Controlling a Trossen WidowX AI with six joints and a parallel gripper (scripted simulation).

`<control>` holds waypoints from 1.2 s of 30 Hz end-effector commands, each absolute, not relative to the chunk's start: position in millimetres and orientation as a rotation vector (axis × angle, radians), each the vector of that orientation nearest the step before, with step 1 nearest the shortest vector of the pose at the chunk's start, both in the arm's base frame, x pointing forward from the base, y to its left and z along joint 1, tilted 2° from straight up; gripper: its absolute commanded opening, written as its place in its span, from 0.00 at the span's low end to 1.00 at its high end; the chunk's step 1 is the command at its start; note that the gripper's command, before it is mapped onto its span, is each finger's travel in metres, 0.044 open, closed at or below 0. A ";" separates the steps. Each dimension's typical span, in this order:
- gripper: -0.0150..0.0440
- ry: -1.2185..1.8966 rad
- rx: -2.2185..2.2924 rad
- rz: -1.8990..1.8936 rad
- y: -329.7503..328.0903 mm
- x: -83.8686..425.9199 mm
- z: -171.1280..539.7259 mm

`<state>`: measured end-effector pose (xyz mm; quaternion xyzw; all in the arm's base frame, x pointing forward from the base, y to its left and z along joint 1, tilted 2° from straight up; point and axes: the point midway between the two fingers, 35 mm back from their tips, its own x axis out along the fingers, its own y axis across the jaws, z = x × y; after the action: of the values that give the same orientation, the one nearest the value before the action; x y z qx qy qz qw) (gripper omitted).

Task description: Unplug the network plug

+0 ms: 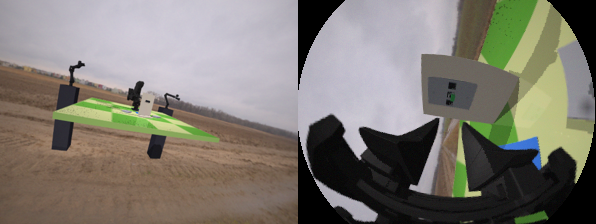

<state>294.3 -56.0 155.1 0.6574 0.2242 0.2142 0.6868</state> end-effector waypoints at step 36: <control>0.52 0.492 1.478 0.489 -29.2 361.7 156.7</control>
<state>355.4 -31.7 157.0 0.6586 0.2201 0.2186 0.6856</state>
